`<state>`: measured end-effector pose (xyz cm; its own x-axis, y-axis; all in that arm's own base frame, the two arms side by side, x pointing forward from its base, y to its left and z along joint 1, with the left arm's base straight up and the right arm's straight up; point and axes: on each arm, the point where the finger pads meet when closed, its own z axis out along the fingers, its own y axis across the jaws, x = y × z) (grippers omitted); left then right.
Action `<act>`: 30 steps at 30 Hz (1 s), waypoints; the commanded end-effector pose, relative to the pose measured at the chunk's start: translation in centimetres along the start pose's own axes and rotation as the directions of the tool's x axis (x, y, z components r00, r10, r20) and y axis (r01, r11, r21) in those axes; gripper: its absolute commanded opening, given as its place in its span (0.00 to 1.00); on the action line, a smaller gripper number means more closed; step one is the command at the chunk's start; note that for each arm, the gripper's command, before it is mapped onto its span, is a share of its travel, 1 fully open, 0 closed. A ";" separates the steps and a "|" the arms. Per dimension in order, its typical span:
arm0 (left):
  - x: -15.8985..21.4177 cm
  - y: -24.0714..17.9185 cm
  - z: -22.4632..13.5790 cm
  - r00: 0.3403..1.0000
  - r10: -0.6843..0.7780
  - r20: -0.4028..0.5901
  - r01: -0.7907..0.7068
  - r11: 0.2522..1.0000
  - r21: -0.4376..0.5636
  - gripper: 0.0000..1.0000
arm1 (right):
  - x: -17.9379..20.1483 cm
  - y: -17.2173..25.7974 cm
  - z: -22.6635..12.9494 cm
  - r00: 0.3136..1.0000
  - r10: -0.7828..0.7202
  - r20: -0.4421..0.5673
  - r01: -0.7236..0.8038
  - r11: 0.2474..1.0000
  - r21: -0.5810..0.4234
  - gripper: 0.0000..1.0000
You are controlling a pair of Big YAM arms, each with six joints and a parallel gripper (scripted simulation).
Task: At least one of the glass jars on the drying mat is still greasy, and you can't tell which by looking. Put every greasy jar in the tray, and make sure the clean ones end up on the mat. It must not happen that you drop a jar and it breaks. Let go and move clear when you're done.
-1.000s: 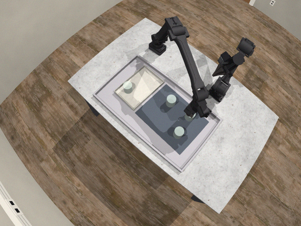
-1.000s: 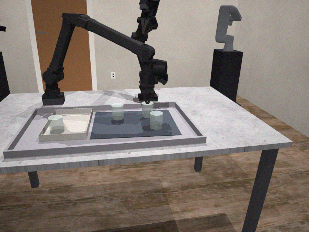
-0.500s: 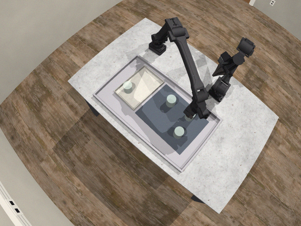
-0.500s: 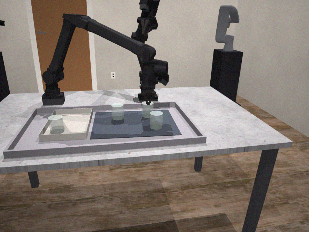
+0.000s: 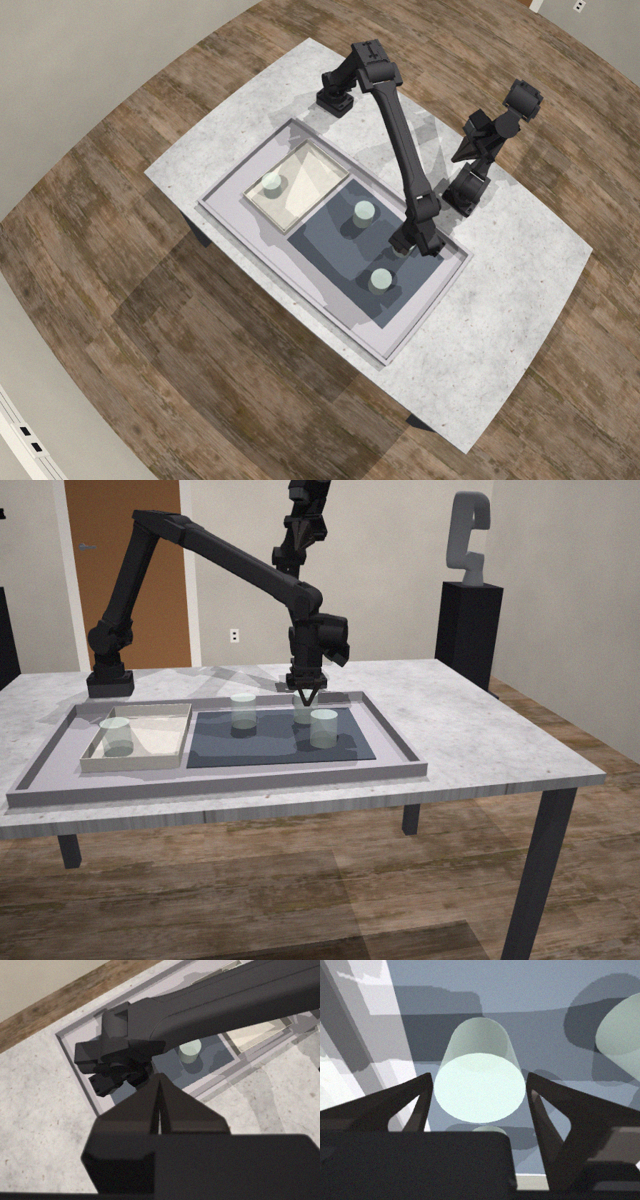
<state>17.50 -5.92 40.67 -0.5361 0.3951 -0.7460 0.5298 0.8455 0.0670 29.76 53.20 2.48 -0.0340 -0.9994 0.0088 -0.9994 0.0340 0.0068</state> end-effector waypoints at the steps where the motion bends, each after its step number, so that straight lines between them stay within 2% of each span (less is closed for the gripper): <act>1: -1.9 0.4 -1.6 1.000 0.014 0.026 -0.014 1.000 -0.017 0.00 | -1.1 -1.1 0.1 1.000 0.002 0.021 -0.002 1.000 0.013 0.76; 12: -1.9 0.4 -1.6 1.000 0.014 0.026 -0.014 1.000 -0.017 0.00 | -1.3 -0.8 0.2 1.000 0.002 0.019 -0.002 1.000 0.012 0.53; 13: -1.9 0.4 -1.6 1.000 0.014 0.026 -0.014 1.000 -0.017 0.00 | -1.3 -0.8 0.2 1.000 0.002 0.019 -0.002 1.000 0.012 0.59; 16: -1.9 0.4 -1.6 1.000 0.014 0.026 -0.014 1.000 -0.017 0.00 | -1.4 -0.8 -0.7 1.000 0.002 0.030 -0.002 1.000 0.018 0.59; 23: -1.3 0.1 -1.0 0.999 0.023 0.047 -0.022 1.000 -0.022 0.00 | -1.2 -0.7 -8.4 0.998 0.001 0.057 -0.003 0.999 0.032 0.59; 30: -1.2 0.0 -1.1 0.998 0.023 0.050 -0.021 0.999 -0.024 0.00 | -1.0 -0.6 -11.4 0.998 0.001 0.061 -0.003 0.999 0.033 0.59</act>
<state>17.50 -5.93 40.67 -0.5358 0.3954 -0.7461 0.5301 0.8452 0.0672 28.83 51.26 4.72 -0.0352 -0.9969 0.0708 -0.9985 0.0379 0.0382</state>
